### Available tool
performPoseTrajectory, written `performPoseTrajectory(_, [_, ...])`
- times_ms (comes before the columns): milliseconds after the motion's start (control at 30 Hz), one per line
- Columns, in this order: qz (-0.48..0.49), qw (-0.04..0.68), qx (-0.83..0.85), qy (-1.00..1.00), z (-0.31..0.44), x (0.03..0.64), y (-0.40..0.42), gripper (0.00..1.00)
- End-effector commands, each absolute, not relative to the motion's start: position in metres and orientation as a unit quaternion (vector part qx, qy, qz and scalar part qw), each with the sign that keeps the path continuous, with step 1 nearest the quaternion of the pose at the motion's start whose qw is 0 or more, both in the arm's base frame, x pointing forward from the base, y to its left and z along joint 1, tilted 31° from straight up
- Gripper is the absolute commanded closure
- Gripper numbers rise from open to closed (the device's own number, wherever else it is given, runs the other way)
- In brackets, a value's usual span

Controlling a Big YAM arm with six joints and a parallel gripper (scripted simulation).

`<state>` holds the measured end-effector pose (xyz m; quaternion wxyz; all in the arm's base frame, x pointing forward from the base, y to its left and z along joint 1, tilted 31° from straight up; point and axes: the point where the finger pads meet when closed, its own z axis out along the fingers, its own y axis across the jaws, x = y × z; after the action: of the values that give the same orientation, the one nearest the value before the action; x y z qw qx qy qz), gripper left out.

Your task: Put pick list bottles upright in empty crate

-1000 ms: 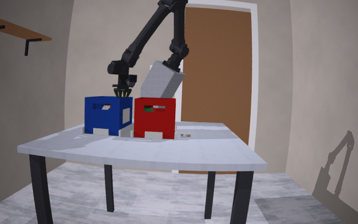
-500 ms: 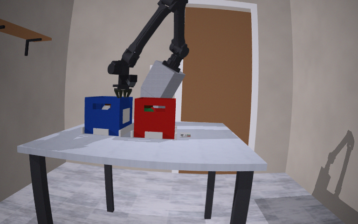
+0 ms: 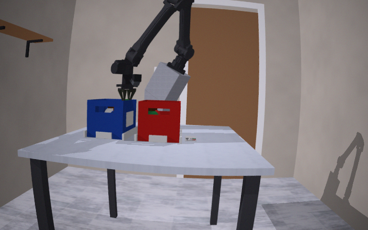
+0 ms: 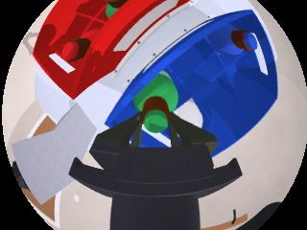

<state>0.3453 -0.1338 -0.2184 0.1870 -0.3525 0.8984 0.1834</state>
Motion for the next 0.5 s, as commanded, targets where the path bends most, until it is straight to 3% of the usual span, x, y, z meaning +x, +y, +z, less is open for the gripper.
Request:
performPoseTrajectory(0, [0.175,0.196,-0.348,0.900,-0.195,0.344,-0.151,1.00])
performPoseTrajectory(467, [0.175,0.196,-0.349,0.900,-0.178,0.339,-0.160,1.00])
